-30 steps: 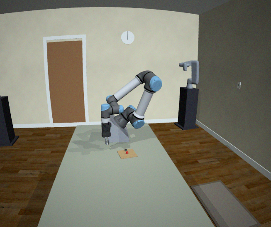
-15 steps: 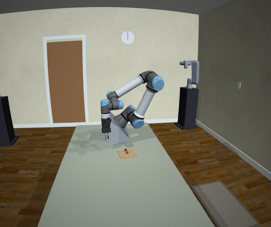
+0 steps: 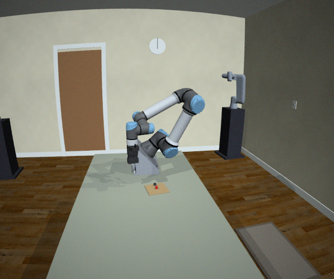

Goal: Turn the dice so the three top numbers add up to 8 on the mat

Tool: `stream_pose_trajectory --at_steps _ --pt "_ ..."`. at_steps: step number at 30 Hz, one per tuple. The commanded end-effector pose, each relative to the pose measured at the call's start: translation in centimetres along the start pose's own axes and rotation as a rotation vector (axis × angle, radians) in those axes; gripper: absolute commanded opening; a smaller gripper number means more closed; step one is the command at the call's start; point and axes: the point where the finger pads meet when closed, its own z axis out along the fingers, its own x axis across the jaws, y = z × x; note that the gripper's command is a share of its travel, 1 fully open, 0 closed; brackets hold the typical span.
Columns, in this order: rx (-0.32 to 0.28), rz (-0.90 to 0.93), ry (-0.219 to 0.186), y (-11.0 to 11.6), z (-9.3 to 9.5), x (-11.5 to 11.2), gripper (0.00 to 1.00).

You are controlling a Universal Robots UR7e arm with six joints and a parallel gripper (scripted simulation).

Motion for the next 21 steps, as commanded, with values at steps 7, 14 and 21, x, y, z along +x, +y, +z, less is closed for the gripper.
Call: stream_pose_trajectory --at_steps 7,14,21 --pt "-0.002 0.088 0.014 -9.8 -0.8 -6.1 0.34" --pt "0.0 0.125 0.004 -13.9 -0.6 -10.6 0.34" --pt "0.0 0.135 -0.001 -15.0 -0.4 -12.0 0.34"
